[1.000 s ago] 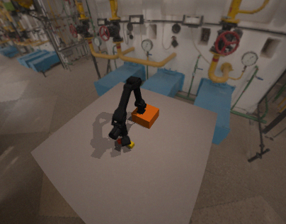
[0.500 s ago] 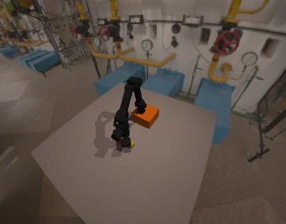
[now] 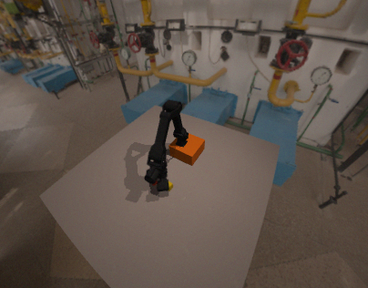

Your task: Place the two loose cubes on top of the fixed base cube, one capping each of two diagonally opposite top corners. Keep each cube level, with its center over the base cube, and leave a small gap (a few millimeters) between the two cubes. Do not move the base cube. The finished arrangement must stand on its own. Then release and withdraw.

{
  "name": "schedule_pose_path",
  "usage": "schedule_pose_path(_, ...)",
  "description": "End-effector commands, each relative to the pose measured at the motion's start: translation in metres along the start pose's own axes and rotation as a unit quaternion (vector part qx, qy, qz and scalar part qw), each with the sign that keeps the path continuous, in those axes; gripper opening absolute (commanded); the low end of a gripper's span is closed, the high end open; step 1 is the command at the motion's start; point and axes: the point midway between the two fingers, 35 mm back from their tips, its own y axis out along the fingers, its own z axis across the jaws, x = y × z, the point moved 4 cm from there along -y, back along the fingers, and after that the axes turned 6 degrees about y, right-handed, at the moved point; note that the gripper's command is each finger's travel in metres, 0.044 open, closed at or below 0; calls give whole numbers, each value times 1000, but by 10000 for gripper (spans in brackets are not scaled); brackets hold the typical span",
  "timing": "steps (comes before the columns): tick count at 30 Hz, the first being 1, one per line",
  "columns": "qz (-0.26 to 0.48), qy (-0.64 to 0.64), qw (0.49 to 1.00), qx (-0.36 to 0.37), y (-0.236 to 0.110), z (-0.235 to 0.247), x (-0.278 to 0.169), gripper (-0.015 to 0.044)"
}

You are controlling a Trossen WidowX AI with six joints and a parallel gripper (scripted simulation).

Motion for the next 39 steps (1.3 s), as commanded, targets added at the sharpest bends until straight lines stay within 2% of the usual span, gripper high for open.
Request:
schedule_pose_path(1,4,2,1000,-2,7,-1,-2,105)
schedule_pose_path(25,4,-2,1000,-2,9,-1,-2,105)
schedule_pose_path(29,4,-2,1000,-2,9,-1,-2,205)
schedule_pose_path(39,1,0,1000,-3,-2,-1,-2,205)
